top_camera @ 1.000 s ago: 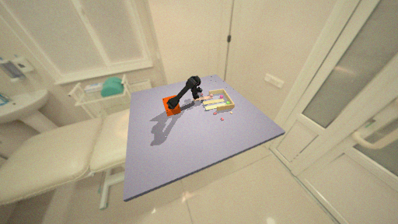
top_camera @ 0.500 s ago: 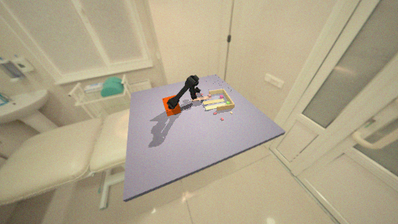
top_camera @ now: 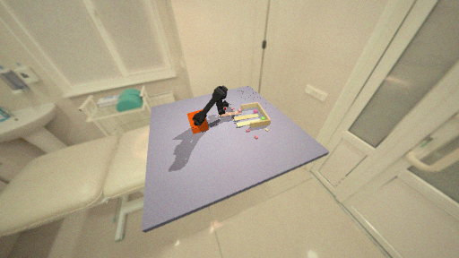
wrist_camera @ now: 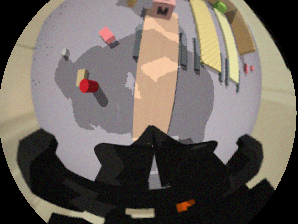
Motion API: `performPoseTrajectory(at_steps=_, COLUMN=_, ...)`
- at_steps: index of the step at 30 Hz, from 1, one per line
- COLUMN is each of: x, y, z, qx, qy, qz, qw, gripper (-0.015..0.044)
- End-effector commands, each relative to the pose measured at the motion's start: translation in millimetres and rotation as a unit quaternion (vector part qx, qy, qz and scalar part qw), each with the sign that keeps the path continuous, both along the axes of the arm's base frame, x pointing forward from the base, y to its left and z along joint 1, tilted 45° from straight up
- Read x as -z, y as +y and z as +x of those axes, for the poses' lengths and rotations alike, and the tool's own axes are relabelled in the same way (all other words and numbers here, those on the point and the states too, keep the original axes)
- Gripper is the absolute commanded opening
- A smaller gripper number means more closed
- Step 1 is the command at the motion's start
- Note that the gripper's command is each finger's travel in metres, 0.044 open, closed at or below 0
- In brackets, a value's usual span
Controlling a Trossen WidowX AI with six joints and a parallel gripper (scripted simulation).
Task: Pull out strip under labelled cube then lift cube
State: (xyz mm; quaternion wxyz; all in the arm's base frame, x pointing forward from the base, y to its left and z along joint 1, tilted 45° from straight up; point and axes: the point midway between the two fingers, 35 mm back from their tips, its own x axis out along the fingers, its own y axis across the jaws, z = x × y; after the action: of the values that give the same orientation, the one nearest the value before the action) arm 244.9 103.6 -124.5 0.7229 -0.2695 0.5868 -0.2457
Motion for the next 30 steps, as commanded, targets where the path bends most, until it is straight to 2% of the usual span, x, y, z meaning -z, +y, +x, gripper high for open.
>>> performPoseTrajectory(at_steps=1, x=3.2, y=-7.2, z=-13.6, qx=0.009, qy=0.014, qz=-0.002, qw=1.0, gripper=0.0)
performPoseTrajectory(at_steps=30, x=4.8, y=-7.7, z=-23.1, qx=0.009, qy=0.014, qz=-0.002, qw=1.0, gripper=0.0)
